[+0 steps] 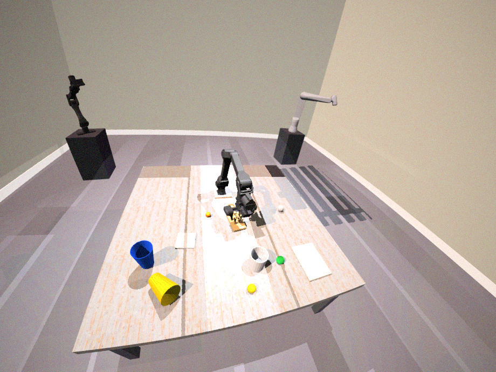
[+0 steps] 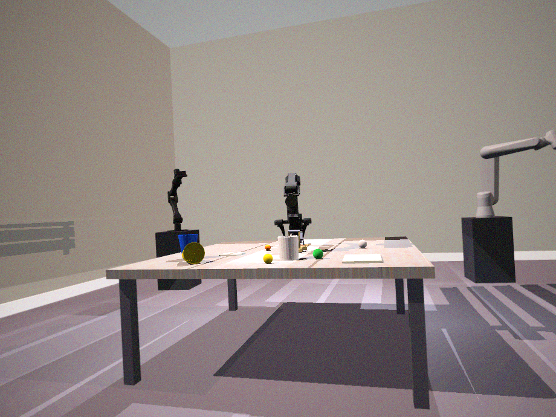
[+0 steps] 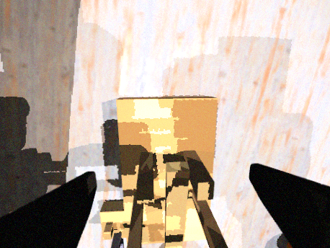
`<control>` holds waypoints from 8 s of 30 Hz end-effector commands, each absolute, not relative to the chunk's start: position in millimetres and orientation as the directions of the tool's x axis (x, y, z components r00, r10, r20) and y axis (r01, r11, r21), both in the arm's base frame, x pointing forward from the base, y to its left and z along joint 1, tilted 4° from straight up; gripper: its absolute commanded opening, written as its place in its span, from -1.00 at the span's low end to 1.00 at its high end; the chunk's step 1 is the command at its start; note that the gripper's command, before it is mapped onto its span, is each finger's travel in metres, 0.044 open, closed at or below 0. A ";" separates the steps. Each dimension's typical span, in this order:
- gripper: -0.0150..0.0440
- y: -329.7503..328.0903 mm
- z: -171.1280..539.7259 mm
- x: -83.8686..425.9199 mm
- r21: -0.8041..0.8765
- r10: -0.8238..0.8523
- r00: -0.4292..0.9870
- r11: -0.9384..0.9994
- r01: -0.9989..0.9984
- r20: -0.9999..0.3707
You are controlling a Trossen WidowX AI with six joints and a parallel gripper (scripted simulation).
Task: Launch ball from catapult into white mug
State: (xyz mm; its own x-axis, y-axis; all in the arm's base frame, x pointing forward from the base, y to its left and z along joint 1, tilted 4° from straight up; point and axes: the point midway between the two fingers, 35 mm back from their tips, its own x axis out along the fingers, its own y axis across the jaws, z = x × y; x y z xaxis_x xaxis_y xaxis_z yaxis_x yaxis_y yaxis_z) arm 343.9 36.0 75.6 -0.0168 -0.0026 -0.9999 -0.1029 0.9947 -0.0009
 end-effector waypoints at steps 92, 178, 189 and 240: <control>-0.49 34.4 44.0 341.0 -0.003 -0.006 -0.028 0.995 -0.100 -1.000; 1.00 34.2 37.7 338.2 -0.004 -0.008 -0.036 0.995 -0.098 -0.999; 1.00 34.2 37.7 338.2 -0.004 -0.008 -0.036 0.995 -0.098 -0.999; -0.49 34.1 52.9 341.0 -0.004 -0.008 -0.034 0.995 -0.100 -0.999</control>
State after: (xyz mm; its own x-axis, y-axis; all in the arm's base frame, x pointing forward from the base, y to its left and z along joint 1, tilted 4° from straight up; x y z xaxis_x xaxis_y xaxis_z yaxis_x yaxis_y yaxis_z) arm 342.4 34.4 60.2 -0.0269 -0.0069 -0.9996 -0.0999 0.9950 -0.0042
